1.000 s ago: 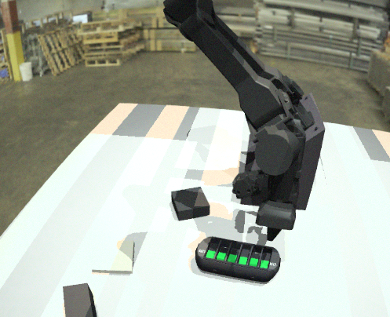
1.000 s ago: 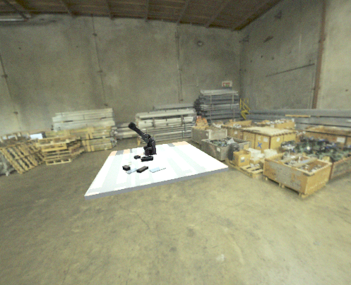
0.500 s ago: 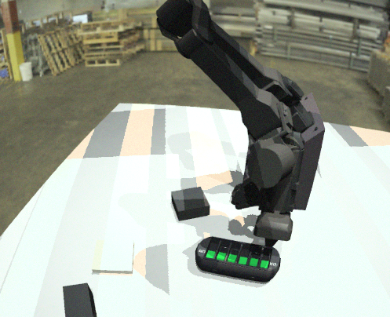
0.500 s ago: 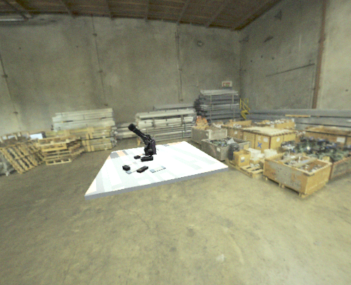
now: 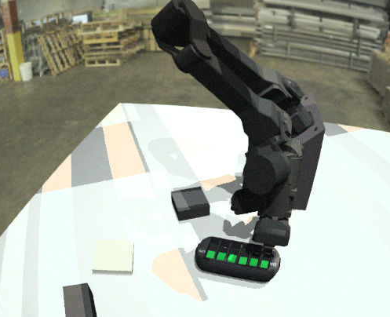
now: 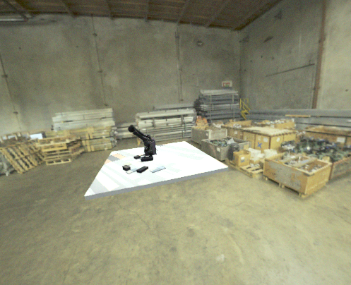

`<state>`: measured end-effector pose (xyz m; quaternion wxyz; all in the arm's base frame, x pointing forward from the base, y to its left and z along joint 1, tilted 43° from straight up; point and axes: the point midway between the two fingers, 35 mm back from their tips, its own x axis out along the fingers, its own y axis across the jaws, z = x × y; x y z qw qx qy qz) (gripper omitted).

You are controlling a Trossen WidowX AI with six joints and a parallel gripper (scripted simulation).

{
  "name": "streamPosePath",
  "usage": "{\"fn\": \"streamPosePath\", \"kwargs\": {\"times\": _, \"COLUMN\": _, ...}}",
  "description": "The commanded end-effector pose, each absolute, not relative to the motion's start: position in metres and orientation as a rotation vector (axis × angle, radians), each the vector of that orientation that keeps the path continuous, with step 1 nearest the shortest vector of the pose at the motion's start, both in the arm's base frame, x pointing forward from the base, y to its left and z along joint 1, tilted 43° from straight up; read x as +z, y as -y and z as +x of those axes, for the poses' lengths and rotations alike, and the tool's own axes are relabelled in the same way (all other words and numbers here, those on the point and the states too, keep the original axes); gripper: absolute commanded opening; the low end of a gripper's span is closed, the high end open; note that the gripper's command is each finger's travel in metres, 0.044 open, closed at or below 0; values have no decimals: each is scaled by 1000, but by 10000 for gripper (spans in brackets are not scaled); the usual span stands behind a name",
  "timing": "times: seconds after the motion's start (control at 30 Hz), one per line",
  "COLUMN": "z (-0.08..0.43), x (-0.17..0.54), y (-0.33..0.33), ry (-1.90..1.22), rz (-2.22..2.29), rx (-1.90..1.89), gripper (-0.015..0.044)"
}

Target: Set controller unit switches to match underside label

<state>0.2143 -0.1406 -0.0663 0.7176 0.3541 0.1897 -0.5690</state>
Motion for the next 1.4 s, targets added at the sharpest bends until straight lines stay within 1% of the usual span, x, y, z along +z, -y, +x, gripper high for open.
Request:
{"fn": "streamPosePath", "kwargs": {"times": 0.0, "z": 215, "x": -67, "y": 141, "ry": -425, "rz": 781, "rx": -1256, "gripper": 0}}
{"fn": "streamPosePath", "kwargs": {"times": 1.03, "z": 228, "x": -66, "y": 142, "ry": -424, "rz": 781, "rx": -1255, "gripper": 0}}
{"fn": "streamPosePath", "kwargs": {"times": 1.37, "z": 239, "x": -66, "y": 144, "ry": -424, "rz": 782, "rx": -1255, "gripper": 0}}
